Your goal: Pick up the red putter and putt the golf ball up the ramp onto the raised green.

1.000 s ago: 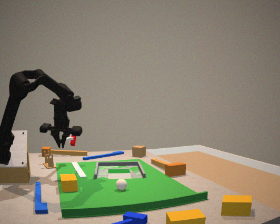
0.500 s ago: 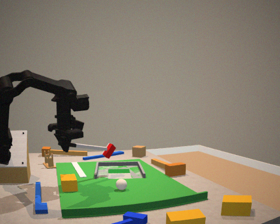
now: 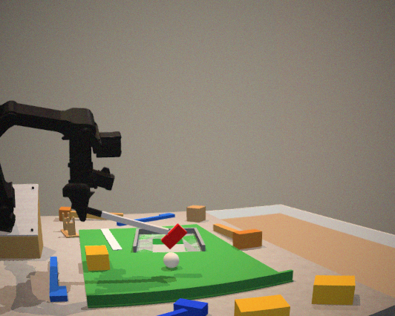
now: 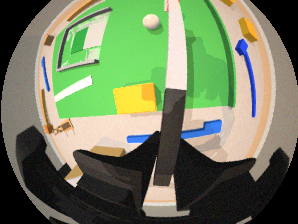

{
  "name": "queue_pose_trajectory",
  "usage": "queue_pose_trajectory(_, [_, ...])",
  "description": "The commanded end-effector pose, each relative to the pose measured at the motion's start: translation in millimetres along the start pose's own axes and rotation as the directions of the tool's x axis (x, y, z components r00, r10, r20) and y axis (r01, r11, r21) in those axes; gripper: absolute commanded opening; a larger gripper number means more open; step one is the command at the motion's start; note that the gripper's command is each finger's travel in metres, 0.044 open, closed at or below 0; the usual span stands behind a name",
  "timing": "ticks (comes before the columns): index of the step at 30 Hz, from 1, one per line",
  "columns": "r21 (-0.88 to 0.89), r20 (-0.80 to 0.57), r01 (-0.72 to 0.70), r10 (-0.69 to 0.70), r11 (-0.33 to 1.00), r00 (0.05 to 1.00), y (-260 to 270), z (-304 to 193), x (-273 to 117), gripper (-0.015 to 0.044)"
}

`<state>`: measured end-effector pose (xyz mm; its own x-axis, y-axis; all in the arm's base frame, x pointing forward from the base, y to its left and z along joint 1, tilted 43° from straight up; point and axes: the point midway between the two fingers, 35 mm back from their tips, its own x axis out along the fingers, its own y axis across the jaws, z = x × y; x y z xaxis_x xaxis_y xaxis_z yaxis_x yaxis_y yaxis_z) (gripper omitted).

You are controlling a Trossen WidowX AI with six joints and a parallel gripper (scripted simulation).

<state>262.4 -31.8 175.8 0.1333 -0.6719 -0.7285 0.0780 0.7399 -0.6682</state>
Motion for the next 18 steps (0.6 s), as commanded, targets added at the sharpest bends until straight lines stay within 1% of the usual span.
queue_pose_trajectory(1, [0.043,0.009,0.007,-0.007,0.999,1.000,-7,-1,-3,0.0000])
queue_pose_trajectory(6, [0.043,0.009,0.007,-0.007,0.999,1.000,-7,-1,1,0.0000])
queue_pose_trajectory(15, [0.044,0.010,0.008,-0.009,0.999,1.000,-7,-1,34,0.0000])
queue_pose_trajectory(18, [0.044,0.010,0.009,-0.009,0.999,1.000,-7,-1,37,0.0000])
